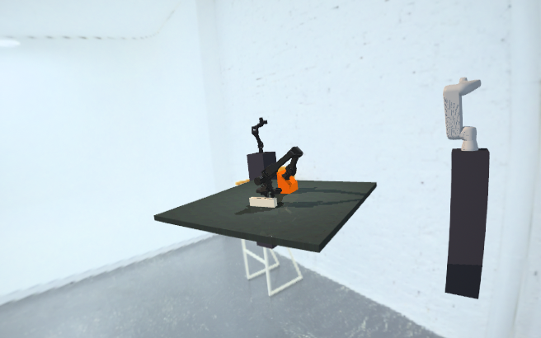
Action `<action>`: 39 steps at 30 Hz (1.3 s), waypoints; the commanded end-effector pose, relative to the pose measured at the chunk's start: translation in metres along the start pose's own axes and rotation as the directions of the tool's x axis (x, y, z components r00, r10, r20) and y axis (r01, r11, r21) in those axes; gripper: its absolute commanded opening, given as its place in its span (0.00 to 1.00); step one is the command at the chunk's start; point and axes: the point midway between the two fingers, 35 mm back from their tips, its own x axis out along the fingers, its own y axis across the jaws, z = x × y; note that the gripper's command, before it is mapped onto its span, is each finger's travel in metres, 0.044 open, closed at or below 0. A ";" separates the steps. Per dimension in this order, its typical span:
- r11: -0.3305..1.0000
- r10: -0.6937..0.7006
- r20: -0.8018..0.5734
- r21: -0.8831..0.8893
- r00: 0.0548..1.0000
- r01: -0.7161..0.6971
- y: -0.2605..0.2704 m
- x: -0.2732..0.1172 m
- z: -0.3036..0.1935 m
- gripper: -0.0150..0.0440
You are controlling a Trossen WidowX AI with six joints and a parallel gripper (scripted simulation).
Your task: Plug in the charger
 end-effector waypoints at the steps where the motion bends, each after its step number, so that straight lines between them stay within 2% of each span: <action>1: 1.000 0.000 0.002 -0.002 1.000 0.000 0.000 0.000 0.001 0.30; 17: 1.000 0.000 0.002 -0.002 1.000 0.000 0.000 0.000 0.001 1.00; 39: 1.000 0.000 0.012 -0.010 1.000 0.000 0.000 0.000 -0.004 1.00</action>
